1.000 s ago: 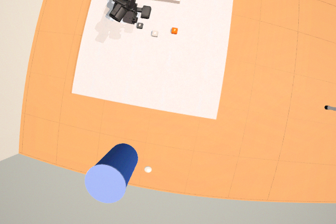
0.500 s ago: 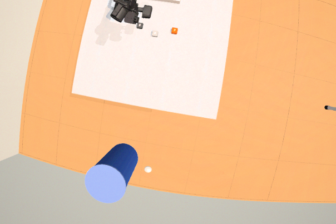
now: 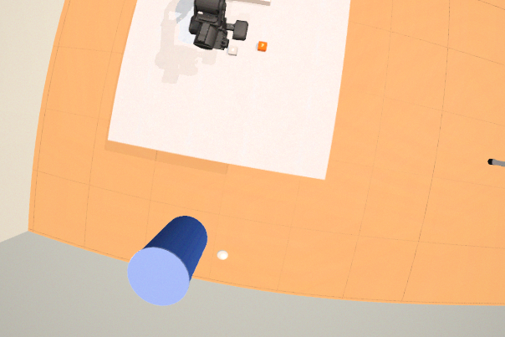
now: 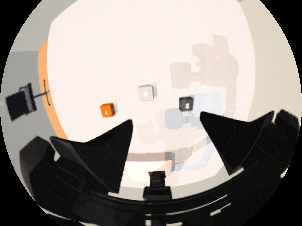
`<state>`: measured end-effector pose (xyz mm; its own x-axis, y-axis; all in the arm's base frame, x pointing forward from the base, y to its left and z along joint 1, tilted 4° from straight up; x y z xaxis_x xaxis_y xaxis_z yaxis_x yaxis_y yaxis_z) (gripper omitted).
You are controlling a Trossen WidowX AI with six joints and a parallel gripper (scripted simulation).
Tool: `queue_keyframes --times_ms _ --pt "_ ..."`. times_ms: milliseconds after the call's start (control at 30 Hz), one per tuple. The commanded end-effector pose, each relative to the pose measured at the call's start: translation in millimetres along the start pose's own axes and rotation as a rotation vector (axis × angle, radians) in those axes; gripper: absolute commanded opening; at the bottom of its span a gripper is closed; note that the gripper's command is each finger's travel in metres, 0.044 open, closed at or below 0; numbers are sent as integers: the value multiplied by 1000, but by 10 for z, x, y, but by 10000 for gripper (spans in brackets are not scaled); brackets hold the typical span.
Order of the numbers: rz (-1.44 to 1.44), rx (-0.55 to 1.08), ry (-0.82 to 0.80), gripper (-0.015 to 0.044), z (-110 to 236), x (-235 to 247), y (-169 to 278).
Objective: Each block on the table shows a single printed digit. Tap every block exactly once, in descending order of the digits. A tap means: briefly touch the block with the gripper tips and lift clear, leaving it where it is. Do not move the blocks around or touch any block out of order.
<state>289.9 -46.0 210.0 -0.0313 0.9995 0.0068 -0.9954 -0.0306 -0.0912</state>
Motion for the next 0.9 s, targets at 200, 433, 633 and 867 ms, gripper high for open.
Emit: queue_keyframes --times_ms 200,433,633,867 --pt "-12 -5 5 400 22 209 -98" --pt "-12 -5 5 400 22 209 -98" --pt "-12 -5 5 400 22 209 -98" --pt "-12 -3 -3 400 17 967 -90"
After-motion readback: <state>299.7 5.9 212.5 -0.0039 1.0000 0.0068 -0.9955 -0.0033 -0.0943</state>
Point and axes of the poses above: the point midway between the two fingers, 35 mm back from their tips, its own z axis back along the fingers, its own x axis across the jaws, y = z × x, the point moved 7 cm from there along z, back along the fingers, and after that the axes turned 5 degrees about z, right-handed, at the moved point
